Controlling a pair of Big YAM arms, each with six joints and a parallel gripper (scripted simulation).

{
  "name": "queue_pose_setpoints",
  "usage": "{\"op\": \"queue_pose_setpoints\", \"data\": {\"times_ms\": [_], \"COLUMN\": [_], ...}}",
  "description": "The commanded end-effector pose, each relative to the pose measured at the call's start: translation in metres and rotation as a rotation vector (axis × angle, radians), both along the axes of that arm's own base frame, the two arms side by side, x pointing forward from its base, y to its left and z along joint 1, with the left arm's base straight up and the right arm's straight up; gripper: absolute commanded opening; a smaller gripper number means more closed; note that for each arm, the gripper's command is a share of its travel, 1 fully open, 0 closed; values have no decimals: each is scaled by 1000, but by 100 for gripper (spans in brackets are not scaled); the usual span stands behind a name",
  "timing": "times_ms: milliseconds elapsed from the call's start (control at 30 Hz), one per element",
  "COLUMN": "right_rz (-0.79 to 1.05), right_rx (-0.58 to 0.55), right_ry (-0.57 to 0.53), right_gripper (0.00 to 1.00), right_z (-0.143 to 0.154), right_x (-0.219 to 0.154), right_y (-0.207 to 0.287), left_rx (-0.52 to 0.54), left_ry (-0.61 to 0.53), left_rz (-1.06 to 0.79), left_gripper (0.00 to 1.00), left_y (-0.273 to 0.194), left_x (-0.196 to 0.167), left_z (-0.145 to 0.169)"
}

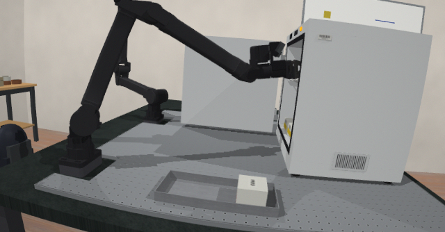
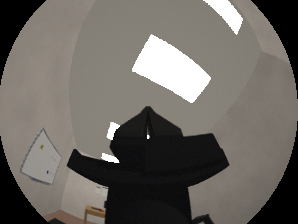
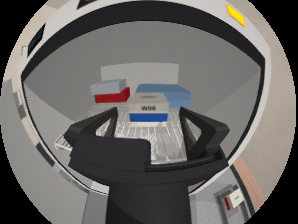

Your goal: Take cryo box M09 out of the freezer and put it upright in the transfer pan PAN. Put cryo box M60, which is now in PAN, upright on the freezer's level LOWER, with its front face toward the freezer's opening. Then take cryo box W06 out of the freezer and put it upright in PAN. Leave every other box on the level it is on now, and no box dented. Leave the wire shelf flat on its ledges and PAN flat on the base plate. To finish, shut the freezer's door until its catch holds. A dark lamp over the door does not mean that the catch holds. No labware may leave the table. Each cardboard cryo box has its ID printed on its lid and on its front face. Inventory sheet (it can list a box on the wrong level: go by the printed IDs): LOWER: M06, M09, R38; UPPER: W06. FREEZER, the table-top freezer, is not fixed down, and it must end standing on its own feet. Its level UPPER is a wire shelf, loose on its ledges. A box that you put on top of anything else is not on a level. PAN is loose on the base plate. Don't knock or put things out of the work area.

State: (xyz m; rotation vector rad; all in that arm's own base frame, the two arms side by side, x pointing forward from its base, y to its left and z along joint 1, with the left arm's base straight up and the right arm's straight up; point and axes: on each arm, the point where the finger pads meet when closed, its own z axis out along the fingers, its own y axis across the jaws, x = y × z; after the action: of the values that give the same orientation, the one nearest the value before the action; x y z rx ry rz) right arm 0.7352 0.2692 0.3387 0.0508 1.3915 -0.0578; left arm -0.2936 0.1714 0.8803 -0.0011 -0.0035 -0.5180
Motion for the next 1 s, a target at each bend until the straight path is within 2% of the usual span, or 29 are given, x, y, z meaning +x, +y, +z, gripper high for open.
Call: {"op": "queue_pose_setpoints", "data": {"times_ms": [0,967], "right_rz": [-5,-6], "right_rx": [25,25], "right_ry": [-36,-37], "right_gripper": [100,100], "right_z": [22,21], "right_x": [17,34], "right_y": [-2,-4], "left_rx": [17,17], "left_ry": [28,28], "left_rz": [-11,-11], "left_gripper": [0,0], "left_y": [-8,-8], "left_x": [14,14], "left_z": [4,4]}}
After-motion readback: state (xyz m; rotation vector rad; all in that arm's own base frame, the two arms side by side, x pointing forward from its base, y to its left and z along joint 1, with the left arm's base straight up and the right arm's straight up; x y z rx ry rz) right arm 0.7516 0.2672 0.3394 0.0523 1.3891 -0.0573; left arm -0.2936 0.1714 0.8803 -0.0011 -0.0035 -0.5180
